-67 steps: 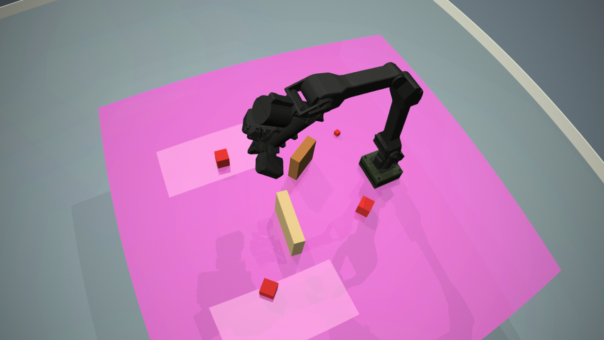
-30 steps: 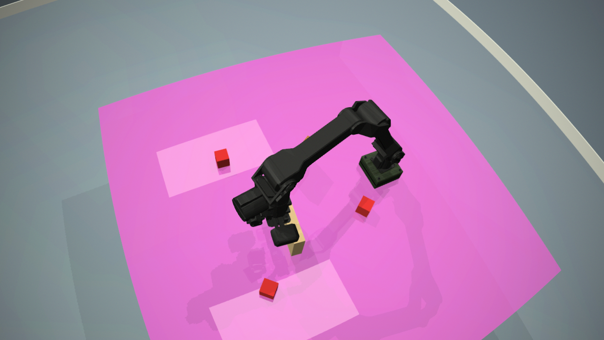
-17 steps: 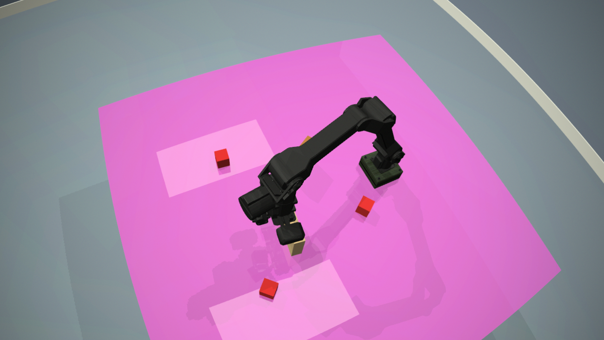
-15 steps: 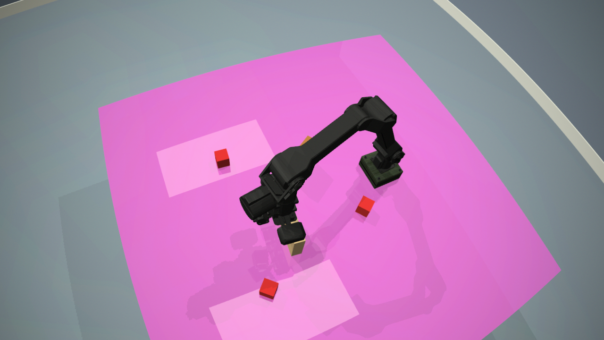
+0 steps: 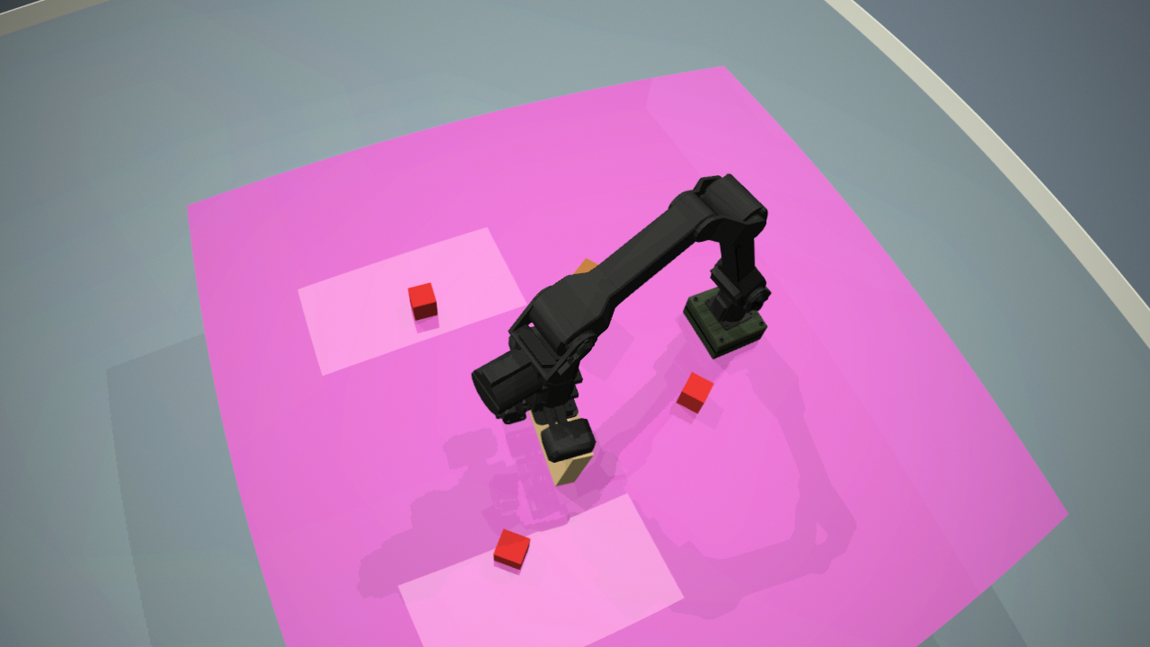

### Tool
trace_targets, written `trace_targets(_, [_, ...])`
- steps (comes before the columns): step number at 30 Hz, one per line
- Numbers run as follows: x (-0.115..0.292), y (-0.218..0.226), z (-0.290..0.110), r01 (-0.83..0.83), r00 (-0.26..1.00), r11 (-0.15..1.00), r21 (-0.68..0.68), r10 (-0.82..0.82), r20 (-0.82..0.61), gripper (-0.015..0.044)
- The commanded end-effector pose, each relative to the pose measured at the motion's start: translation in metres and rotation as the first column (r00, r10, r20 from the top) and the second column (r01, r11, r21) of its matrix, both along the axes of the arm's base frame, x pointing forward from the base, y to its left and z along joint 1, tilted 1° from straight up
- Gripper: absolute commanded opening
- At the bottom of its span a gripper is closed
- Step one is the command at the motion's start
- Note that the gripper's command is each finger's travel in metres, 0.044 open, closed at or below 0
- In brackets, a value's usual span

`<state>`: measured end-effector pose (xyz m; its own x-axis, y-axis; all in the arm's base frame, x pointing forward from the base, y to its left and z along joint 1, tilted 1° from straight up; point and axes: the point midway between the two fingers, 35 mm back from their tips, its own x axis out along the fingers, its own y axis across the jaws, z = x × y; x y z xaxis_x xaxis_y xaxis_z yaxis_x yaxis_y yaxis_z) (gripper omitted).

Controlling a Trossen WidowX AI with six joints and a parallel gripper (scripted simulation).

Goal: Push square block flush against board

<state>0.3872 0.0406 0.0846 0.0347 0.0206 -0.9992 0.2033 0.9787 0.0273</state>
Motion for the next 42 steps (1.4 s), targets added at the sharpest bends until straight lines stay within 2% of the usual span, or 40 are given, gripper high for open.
trace_targets(1, [-0.007,0.002,-0.003,0.003,1.0,1.0,0.005,-0.003,-0.01,0.0])
trace_targets(18, [-0.026,0.005,-0.005,0.003,1.0,1.0,0.006,-0.003,-0.011,0.0])
trace_targets(42, [0.009,-0.002,-0.003,0.003,1.0,1.0,0.005,-0.003,-0.008,0.0])
